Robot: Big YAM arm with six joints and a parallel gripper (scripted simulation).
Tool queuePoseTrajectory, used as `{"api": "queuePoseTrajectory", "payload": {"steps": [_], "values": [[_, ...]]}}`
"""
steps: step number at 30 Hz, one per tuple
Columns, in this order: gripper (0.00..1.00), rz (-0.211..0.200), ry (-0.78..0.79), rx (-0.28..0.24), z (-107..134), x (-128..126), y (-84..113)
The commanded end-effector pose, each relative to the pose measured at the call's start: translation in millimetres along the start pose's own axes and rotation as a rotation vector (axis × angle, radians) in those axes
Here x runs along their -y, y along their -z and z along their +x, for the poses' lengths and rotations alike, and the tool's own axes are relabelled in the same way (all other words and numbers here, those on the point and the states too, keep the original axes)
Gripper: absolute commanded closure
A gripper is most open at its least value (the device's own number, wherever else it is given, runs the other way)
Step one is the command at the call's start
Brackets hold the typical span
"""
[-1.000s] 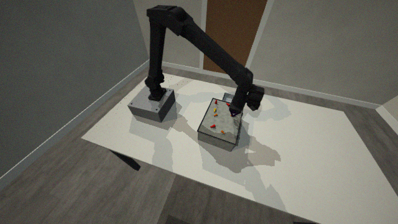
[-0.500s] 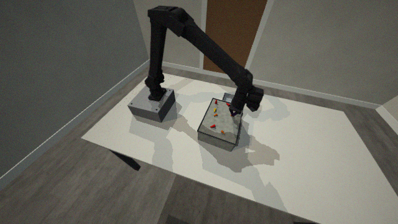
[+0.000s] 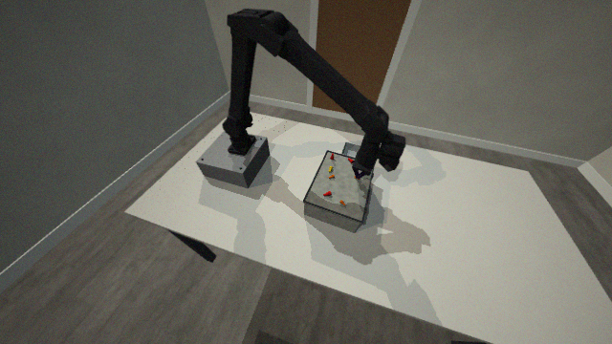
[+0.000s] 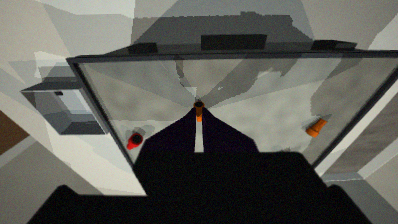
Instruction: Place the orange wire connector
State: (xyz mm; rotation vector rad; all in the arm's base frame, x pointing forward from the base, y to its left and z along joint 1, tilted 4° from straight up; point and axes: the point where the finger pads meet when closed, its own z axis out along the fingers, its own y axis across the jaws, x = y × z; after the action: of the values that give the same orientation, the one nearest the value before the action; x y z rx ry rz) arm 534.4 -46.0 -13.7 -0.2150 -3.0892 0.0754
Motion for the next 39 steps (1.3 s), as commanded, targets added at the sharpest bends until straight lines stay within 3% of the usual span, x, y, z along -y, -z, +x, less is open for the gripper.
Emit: {"api": "queuePoseTrajectory", "payload": {"steps": [1,25,33,39], "values": [[0.94,-0.001,-0.004,0.038,-21.6,5.2,2.3],[0.94,-0.001,-0.004,0.040,-22.4,5.1,5.2],[0.94,-0.002,-0.005,0.059,-23.1,3.4,49.0],[0.94,-0.003,-0.005,0.067,-23.2,1.4,60.3]]}}
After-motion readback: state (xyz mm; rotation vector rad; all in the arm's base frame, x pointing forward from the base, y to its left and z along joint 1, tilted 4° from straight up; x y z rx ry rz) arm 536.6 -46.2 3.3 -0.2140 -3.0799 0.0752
